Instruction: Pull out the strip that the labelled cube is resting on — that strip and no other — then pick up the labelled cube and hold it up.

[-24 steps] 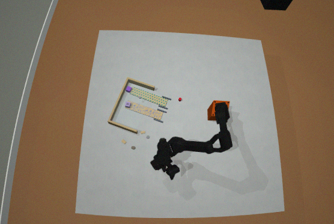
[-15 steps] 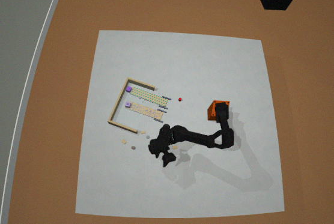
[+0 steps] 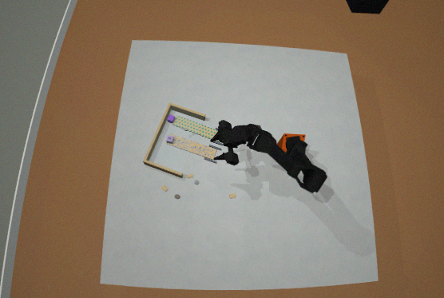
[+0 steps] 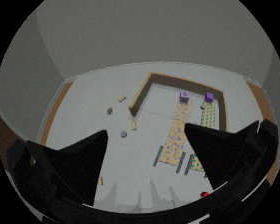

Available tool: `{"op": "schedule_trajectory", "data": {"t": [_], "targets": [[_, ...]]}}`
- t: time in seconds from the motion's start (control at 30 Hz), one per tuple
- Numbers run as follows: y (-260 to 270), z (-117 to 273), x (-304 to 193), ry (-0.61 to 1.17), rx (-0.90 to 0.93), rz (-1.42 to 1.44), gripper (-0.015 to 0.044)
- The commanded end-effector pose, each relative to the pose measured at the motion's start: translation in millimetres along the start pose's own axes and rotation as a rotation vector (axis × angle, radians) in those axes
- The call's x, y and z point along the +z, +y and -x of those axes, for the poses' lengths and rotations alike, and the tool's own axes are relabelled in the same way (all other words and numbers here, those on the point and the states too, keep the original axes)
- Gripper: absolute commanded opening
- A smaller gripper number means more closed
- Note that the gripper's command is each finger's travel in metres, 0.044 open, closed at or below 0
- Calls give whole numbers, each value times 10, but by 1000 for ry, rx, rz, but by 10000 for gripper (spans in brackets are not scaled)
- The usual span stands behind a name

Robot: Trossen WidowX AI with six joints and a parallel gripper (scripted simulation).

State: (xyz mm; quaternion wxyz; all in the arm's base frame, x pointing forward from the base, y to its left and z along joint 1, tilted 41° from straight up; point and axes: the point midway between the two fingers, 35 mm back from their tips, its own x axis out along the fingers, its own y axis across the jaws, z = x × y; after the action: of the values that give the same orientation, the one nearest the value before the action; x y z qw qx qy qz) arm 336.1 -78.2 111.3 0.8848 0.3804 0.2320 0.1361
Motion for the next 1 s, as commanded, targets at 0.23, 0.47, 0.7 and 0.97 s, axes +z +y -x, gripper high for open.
{"op": "schedule_trajectory", "data": {"t": [0.23, 0.47, 0.7, 0.97], "targets": [[-557, 477, -238, -86, -238, -8, 400], [-562, 465, -236, -79, -238, -12, 374], [-701, 16, -231, 186, -256, -159, 190], [-700, -493, -429, 557, -296, -306, 0]]}}
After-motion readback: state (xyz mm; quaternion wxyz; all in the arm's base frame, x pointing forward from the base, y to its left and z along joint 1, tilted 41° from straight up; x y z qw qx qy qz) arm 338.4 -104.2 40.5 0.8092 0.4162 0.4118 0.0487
